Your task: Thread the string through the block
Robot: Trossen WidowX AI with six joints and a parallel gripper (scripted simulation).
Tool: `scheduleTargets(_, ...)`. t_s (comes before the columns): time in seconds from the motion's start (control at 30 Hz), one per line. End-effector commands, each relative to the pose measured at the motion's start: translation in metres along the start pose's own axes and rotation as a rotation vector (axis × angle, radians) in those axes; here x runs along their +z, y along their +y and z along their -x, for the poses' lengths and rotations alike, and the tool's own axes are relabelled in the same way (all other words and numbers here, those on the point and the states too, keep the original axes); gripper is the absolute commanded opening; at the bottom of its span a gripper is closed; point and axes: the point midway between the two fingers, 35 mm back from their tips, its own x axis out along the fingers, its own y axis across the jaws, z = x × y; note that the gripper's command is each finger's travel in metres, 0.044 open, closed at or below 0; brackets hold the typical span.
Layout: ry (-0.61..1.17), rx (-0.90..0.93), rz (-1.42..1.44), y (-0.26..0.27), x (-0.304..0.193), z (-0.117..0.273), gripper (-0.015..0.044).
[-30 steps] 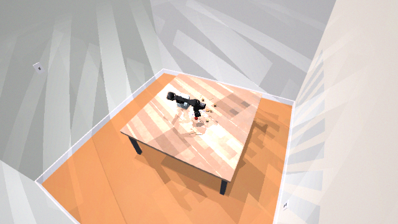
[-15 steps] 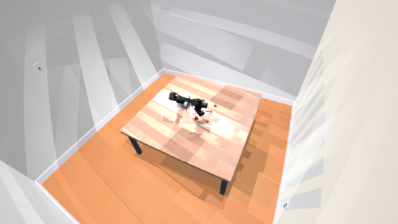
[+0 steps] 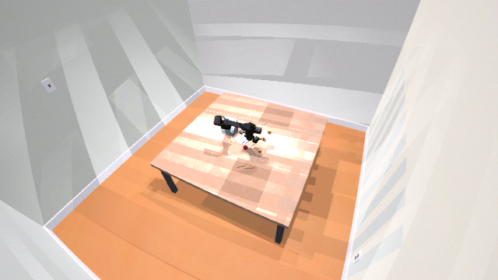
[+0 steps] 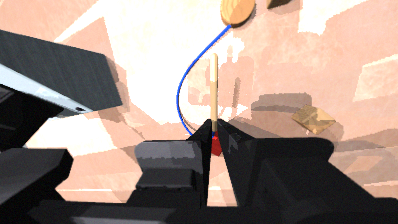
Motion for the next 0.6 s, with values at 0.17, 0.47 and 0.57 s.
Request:
scheduleTargets(0.17,-0.007,0.022,0.202,-0.002,0.012,-0.002,0.0000)
scheduleTargets(0.47,-0.012,0.039,0.407,-0.004,0.023,-0.003,0.0000)
scheduleTargets(0.57,-0.014,0.045,0.474,-0.005,0.027,-0.004,0.0000)
